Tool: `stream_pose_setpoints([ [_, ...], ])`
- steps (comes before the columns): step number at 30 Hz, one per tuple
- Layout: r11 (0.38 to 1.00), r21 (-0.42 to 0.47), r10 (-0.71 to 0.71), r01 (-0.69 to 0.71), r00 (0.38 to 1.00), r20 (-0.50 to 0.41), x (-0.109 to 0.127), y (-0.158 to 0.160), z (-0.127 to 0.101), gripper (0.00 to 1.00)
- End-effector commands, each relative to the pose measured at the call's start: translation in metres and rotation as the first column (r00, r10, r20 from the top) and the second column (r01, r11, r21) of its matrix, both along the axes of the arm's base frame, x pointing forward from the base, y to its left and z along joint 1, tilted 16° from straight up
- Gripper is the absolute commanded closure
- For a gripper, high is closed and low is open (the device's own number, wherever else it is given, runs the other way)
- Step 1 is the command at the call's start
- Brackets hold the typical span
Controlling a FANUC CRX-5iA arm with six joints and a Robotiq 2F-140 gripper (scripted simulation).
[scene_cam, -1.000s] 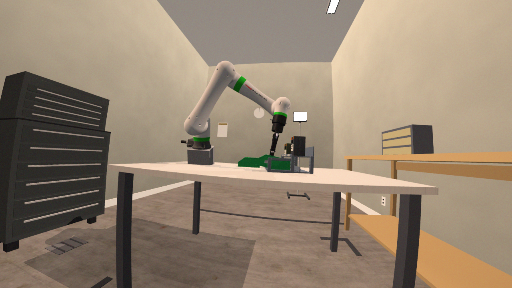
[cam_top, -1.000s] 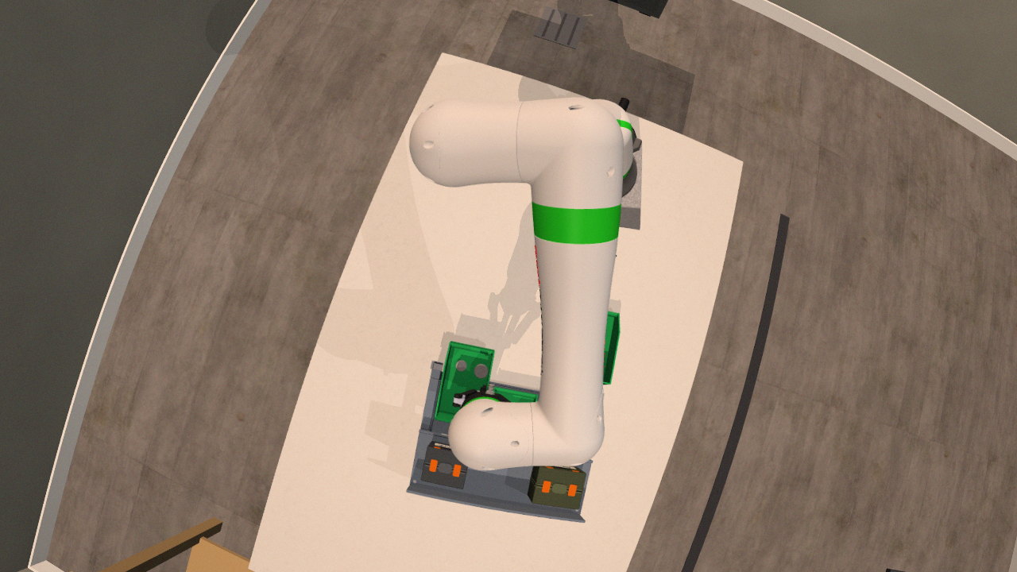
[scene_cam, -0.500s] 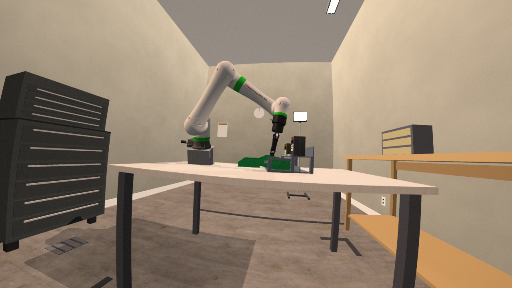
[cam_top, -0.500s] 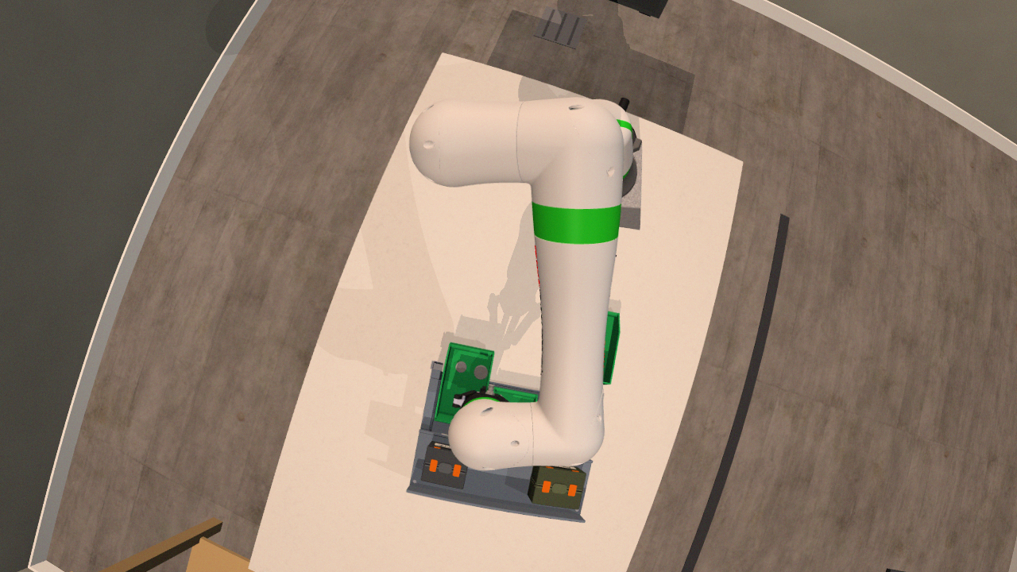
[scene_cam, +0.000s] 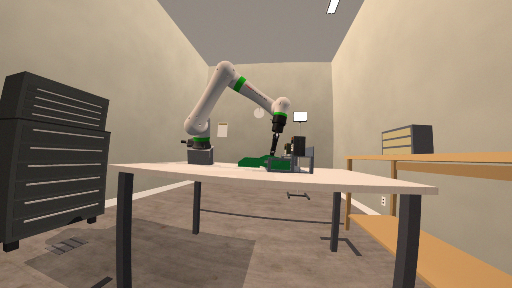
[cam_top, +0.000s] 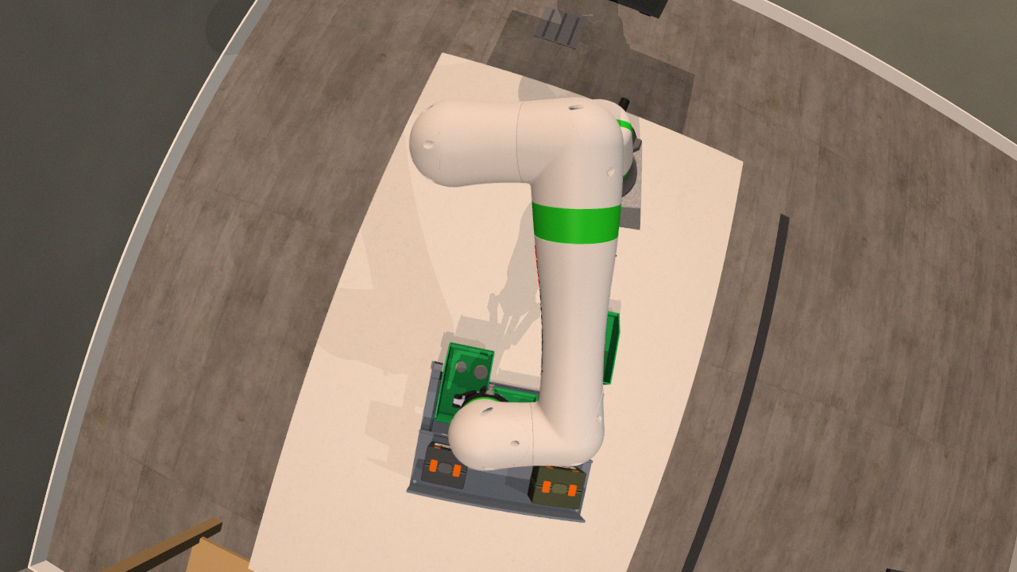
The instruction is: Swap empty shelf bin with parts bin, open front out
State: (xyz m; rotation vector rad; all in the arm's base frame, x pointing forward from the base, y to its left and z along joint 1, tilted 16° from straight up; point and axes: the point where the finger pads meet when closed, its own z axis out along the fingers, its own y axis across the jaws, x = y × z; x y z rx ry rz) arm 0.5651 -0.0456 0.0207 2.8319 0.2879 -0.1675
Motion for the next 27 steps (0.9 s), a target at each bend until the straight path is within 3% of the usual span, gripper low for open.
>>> stream_pose_setpoints([
  [1, 1.000, 0.000, 0.001, -0.001, 1.000, 0.002, 0.0008, 0.0003, 0.0010, 0.90],
  [27, 1.000, 0.003, 0.004, -0.005, 1.000, 0.015, 0.0091, 0.0019, 0.0003, 0.90],
])
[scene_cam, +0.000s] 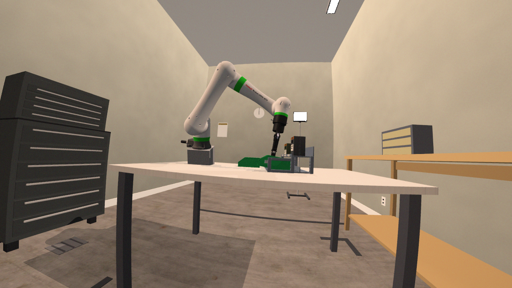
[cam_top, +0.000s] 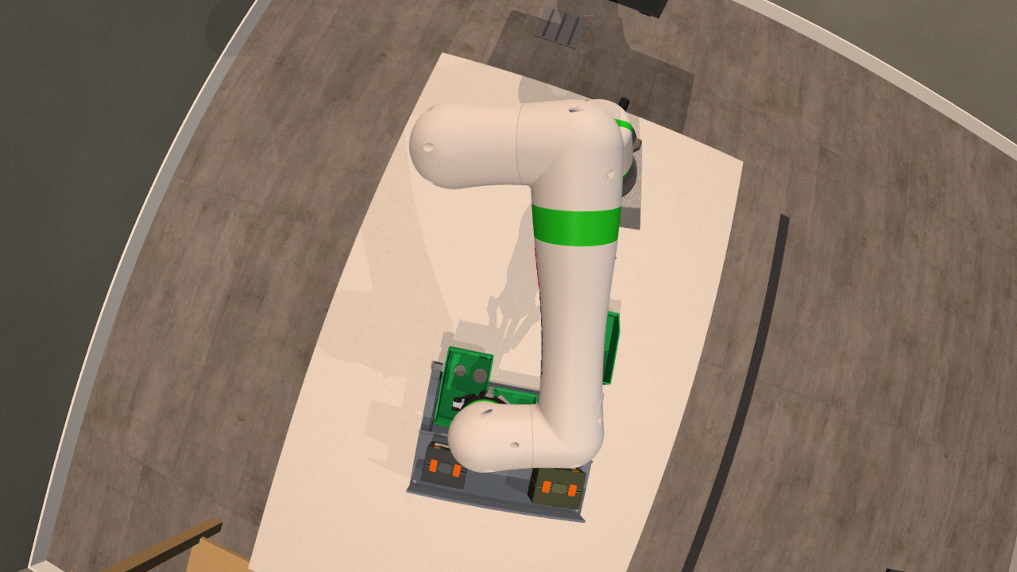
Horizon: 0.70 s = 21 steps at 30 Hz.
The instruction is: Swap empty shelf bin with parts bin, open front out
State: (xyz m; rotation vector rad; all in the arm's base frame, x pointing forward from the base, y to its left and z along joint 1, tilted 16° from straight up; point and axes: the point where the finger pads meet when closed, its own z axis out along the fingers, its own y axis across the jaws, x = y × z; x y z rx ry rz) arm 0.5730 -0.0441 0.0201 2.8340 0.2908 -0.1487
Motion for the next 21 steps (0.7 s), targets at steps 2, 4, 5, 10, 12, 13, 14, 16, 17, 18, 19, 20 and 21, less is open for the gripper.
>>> stream_pose_setpoints([
  [2, 1.000, 0.001, 0.001, -0.001, 1.000, 0.005, 0.0025, 0.0006, 0.0008, 0.90],
  [4, 1.000, 0.001, 0.002, -0.002, 1.000, 0.007, 0.0037, 0.0009, 0.0007, 0.90],
  [5, 1.000, 0.001, 0.002, -0.002, 1.000, 0.008, 0.0043, 0.0010, 0.0007, 0.90],
  [10, 1.000, 0.002, 0.003, -0.003, 1.000, 0.011, 0.0065, 0.0014, 0.0005, 0.90],
  [12, 1.000, 0.002, 0.004, -0.004, 1.000, 0.012, 0.0070, 0.0015, 0.0004, 0.90],
  [13, 1.000, 0.002, 0.004, -0.004, 1.000, 0.013, 0.0075, 0.0016, 0.0004, 0.90],
  [14, 1.000, 0.003, 0.004, -0.004, 1.000, 0.014, 0.0079, 0.0017, 0.0004, 0.90],
  [16, 1.000, 0.003, 0.004, -0.004, 1.000, 0.015, 0.0087, 0.0019, 0.0003, 0.90],
  [17, 1.000, 0.003, 0.004, -0.005, 1.000, 0.015, 0.0091, 0.0019, 0.0003, 0.90],
  [18, 1.000, 0.003, 0.005, -0.005, 1.000, 0.016, 0.0094, 0.0020, 0.0002, 0.90],
  [19, 1.000, 0.003, 0.005, -0.005, 1.000, 0.016, 0.0097, 0.0021, 0.0002, 0.90],
  [20, 1.000, 0.003, 0.005, -0.005, 1.000, 0.017, 0.0100, 0.0021, 0.0002, 0.90],
  [21, 1.000, 0.003, 0.005, -0.005, 1.000, 0.017, 0.0102, 0.0022, 0.0002, 0.90],
])
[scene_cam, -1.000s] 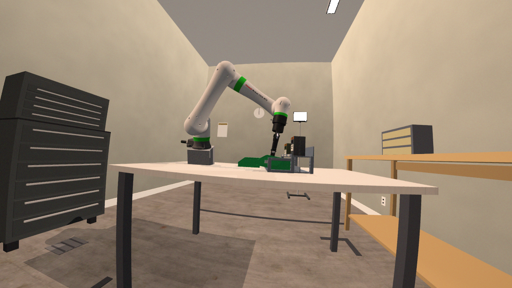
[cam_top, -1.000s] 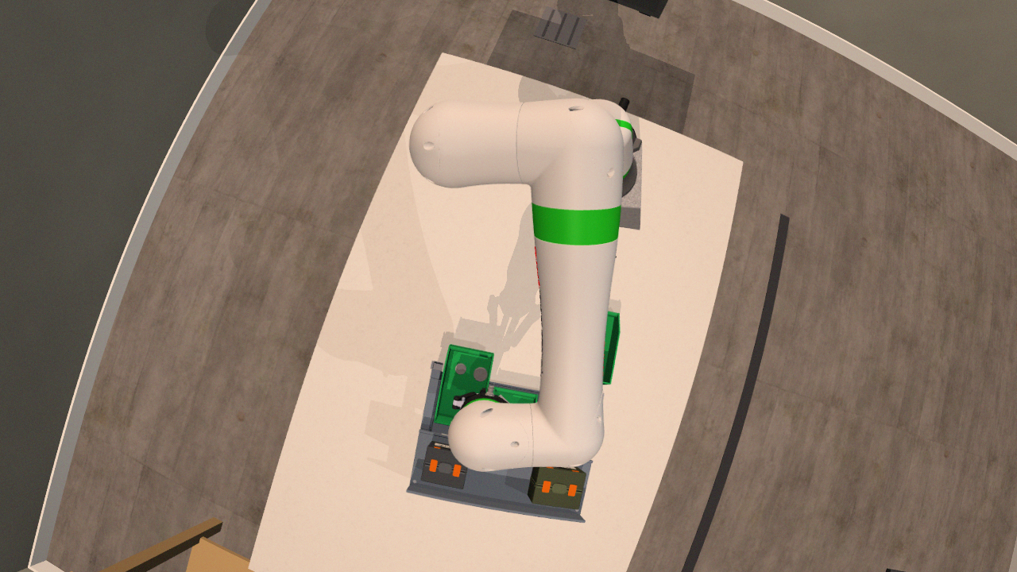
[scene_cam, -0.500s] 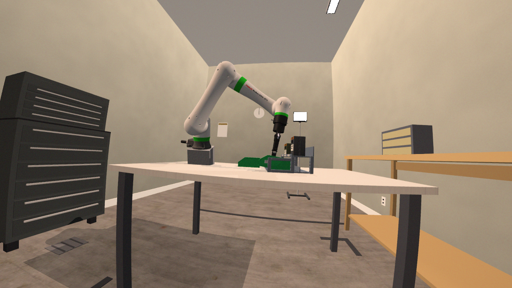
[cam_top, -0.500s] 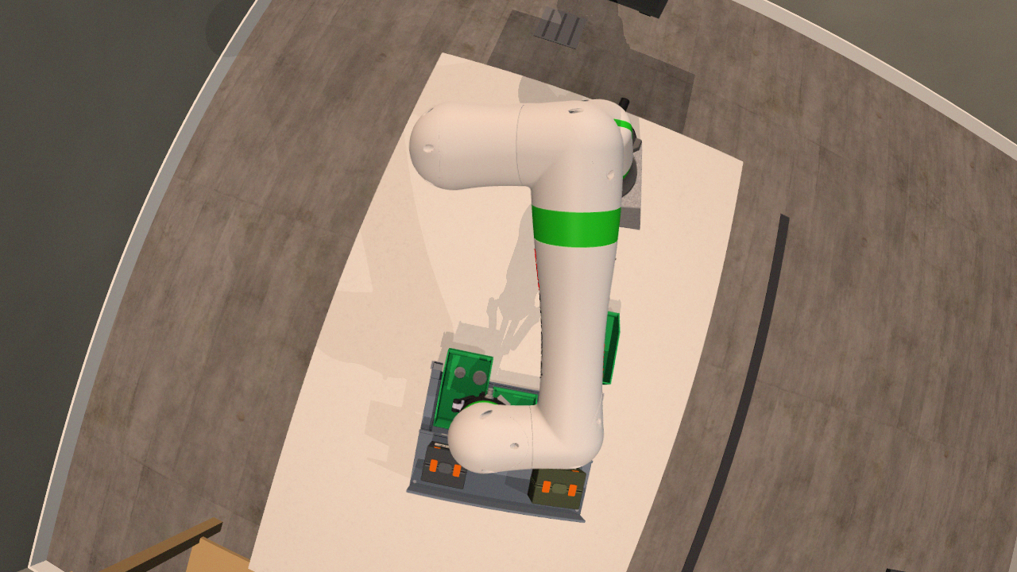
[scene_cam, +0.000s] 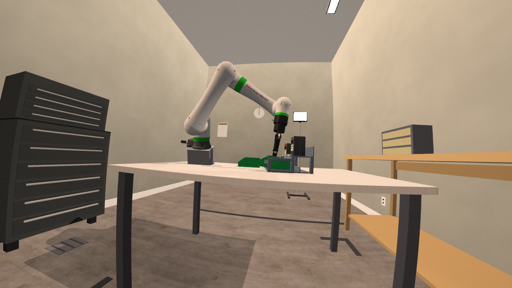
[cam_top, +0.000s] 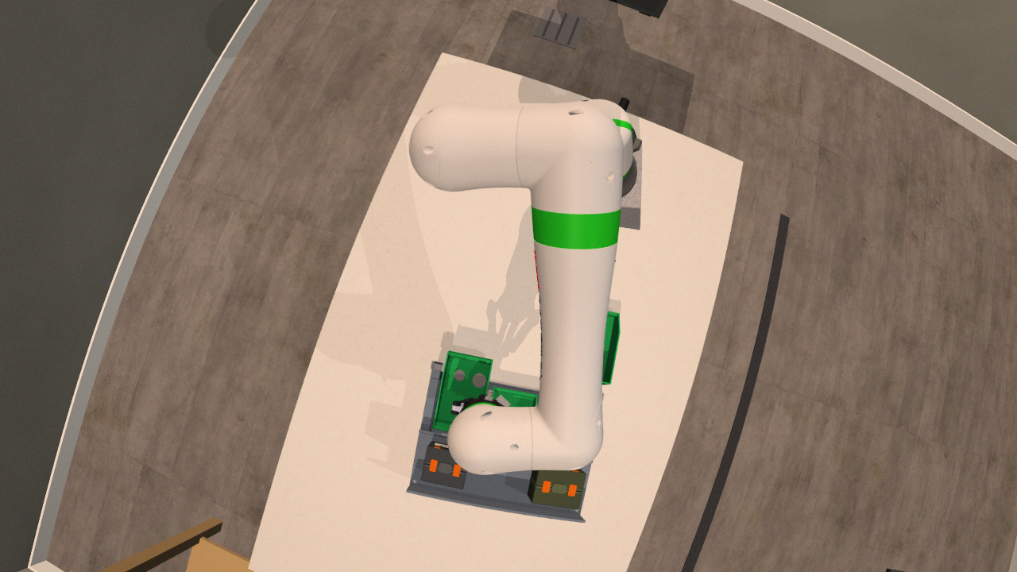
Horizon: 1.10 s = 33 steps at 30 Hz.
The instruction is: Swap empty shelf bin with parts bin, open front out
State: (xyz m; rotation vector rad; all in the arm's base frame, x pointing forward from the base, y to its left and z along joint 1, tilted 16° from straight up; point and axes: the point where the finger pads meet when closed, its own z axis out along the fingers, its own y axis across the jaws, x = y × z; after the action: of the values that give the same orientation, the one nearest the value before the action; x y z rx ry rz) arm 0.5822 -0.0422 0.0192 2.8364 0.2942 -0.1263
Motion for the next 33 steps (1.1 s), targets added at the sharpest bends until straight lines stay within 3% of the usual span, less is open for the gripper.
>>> stream_pose_setpoints([
  [1, 1.000, 0.000, 0.001, -0.001, 1.000, 0.003, 0.0011, 0.0003, 0.0010, 0.90],
  [33, 1.000, 0.005, 0.008, -0.008, 1.000, 0.027, 0.0007, -0.0003, -0.0007, 0.90],
])
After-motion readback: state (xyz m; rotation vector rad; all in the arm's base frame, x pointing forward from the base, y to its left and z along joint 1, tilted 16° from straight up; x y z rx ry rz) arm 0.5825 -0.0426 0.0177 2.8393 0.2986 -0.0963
